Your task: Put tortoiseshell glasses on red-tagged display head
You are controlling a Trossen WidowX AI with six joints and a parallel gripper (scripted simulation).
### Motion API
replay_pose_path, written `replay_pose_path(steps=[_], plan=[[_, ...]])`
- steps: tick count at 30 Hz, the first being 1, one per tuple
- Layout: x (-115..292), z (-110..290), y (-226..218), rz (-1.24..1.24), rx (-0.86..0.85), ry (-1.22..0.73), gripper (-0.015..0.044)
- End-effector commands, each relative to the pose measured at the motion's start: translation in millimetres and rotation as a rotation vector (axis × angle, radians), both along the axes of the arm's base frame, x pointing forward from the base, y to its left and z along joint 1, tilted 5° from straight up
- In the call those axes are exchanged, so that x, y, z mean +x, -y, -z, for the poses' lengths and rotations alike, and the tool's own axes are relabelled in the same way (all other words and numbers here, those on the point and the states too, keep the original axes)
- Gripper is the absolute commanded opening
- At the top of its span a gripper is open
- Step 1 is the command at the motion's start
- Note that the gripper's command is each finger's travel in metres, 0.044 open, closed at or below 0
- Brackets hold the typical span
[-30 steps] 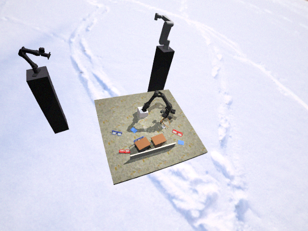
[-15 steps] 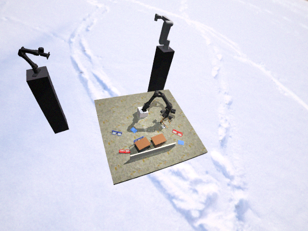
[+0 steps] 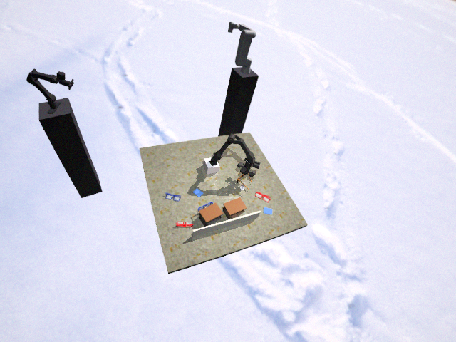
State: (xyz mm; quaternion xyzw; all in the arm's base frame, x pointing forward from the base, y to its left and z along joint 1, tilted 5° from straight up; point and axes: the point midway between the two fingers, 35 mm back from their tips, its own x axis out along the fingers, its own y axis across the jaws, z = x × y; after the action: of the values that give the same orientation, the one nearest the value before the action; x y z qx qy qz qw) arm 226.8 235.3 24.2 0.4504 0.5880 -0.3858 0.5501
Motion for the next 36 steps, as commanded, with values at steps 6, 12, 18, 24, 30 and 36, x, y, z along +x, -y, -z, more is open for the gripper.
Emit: replay_pose_path(steps=[6,12,18,24,30,36], plan=[[2,-11,6,-0.004,-0.001,0.001,0.0000],[2,-53,14,-0.004,-0.002,0.001,0.0000],[3,-59,16,-0.004,-0.002,0.001,0.0000],[15,-57,33,-0.004,-0.004,0.002,0.0000],[31,-54,60,-0.004,-0.006,0.004,0.0000],[42,-52,84,-0.004,-0.008,0.005,0.0000]])
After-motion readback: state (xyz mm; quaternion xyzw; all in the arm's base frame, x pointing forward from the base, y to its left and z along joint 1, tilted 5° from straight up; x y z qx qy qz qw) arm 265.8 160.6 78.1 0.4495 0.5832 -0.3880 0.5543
